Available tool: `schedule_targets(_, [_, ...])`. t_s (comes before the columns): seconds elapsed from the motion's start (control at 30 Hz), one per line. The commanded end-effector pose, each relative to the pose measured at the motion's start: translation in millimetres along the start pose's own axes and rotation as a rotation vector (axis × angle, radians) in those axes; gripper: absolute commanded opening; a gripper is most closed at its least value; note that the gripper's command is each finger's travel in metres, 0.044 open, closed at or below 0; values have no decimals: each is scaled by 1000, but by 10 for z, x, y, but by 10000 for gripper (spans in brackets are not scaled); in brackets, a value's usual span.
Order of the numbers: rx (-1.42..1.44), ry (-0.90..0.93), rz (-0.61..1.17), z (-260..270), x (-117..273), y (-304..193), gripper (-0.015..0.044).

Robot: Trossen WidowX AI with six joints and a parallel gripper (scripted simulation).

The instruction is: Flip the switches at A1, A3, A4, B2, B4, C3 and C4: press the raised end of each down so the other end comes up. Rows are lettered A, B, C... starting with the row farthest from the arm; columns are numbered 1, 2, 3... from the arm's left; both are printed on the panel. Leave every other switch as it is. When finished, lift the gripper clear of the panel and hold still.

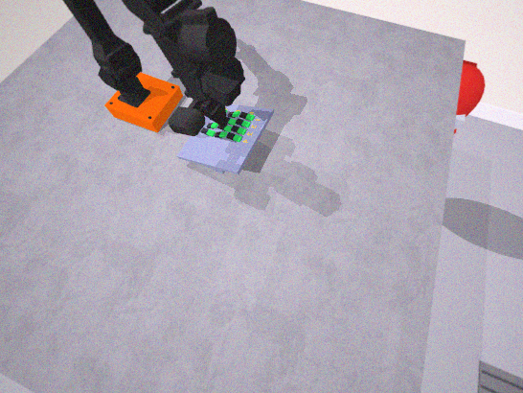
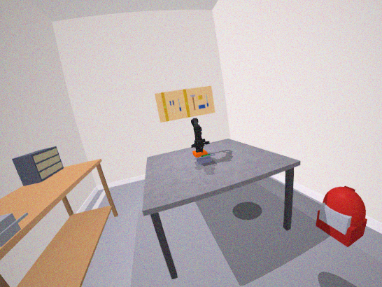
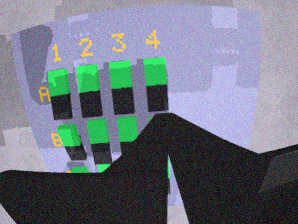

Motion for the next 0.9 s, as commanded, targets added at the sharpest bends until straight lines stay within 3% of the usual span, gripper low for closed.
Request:
schedule_targets(0.0, [4,2,-6,1,-45,-12,0])
schedule_targets(0.87, [4,3,-7,2,-285,-18,0])
Point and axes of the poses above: the point midway between the two fingers, 35 mm back from their tips, its own x axis back along the fingers, its own z axis across the jaws, y = z × x, the point moved 9 cm from there along x, back along the fingers, and after that the axes turned 7 degrees about x, right-handed, at the moved point
